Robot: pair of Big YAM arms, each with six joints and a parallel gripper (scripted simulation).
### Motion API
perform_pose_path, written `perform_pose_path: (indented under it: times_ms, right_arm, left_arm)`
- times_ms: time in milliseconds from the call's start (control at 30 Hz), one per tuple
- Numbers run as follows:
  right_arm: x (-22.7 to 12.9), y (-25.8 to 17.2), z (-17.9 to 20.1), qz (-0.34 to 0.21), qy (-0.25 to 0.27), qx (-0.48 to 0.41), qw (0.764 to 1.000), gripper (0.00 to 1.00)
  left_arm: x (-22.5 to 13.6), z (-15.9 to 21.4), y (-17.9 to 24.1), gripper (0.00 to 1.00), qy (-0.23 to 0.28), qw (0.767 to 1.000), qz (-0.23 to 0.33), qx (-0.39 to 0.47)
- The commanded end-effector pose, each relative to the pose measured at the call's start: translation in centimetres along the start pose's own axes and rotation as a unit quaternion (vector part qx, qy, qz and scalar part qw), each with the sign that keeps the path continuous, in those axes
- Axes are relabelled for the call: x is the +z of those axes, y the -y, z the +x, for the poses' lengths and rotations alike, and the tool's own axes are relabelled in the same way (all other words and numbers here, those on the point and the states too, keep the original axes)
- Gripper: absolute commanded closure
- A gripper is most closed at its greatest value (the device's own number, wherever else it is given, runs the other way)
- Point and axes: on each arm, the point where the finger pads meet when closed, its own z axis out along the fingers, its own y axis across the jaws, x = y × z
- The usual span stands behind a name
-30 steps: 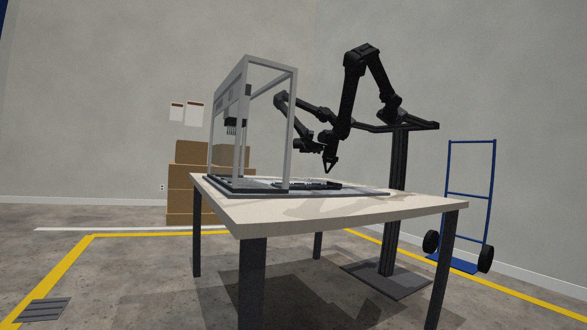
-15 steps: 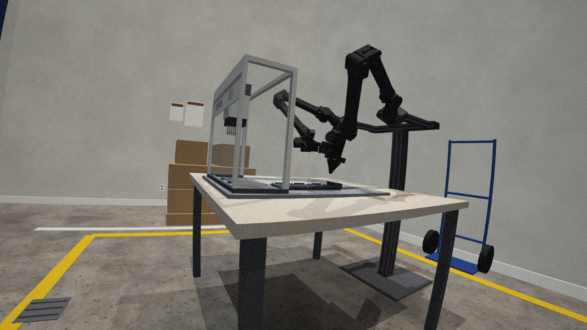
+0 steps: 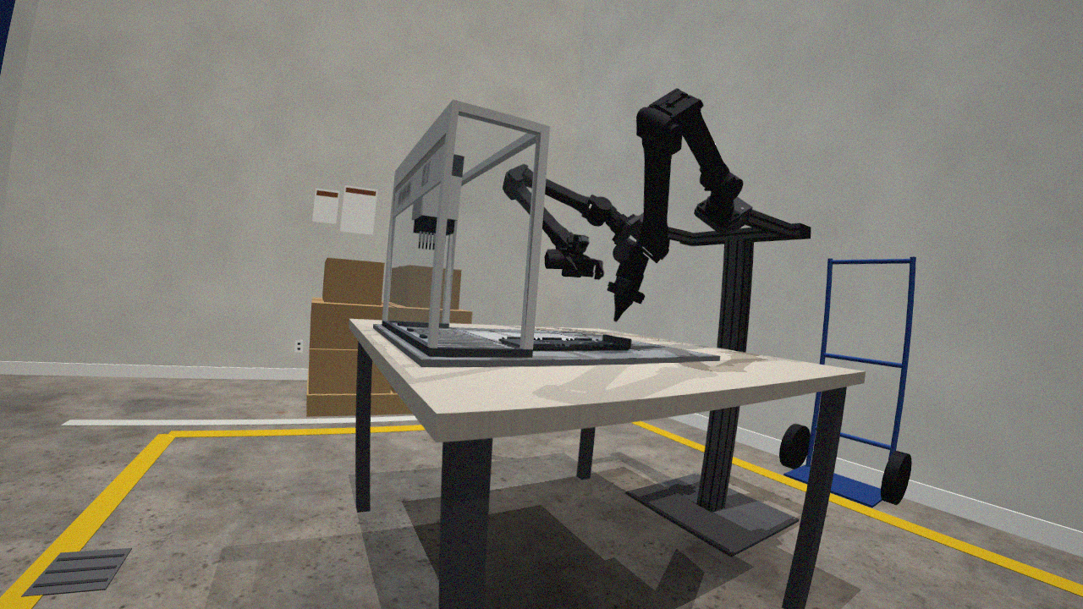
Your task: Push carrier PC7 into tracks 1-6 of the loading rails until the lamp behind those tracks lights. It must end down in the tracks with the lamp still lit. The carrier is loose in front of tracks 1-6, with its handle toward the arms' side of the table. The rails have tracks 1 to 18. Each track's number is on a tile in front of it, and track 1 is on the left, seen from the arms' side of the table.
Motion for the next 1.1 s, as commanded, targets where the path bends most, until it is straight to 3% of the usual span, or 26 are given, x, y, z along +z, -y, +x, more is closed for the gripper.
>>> perform_pose_path:
  times_ms: [0, 267, 333, 600, 1067]
  right_arm:
    - [2.1, -1.0, -1.9, -0.028, 0.01, 0.0, 1.0, 0.0]
    - [3.8, -1.9, -3.0, -0.05, 0.007, -0.01, 0.999, 0.0]
    - [3.8, -1.9, -3.0, -0.05, 0.007, -0.01, 0.999, 0.0]
    - [4.0, -1.9, -1.5, -0.049, -0.002, 0.002, 0.999, 0.0]
    - [4.6, -1.6, 0.6, -0.045, -0.002, 0.01, 0.999, 0.0]
  left_arm:
    - [-1.3, 1.1, -2.3, 1.0, 0.015, 0.988, -0.003, -0.155]
    - [-1.7, 0.7, -3.4, 1.0, 0.042, 0.953, 0.0, -0.299]
    - [-1.7, 0.7, -3.4, 1.0, 0.042, 0.953, 0.0, -0.299]
    - [-2.2, 0.4, -4.7, 1.0, 0.069, 0.899, 0.002, -0.433]
    - [-2.6, 0.3, -4.7, 1.0, 0.073, 0.904, 0.004, -0.421]
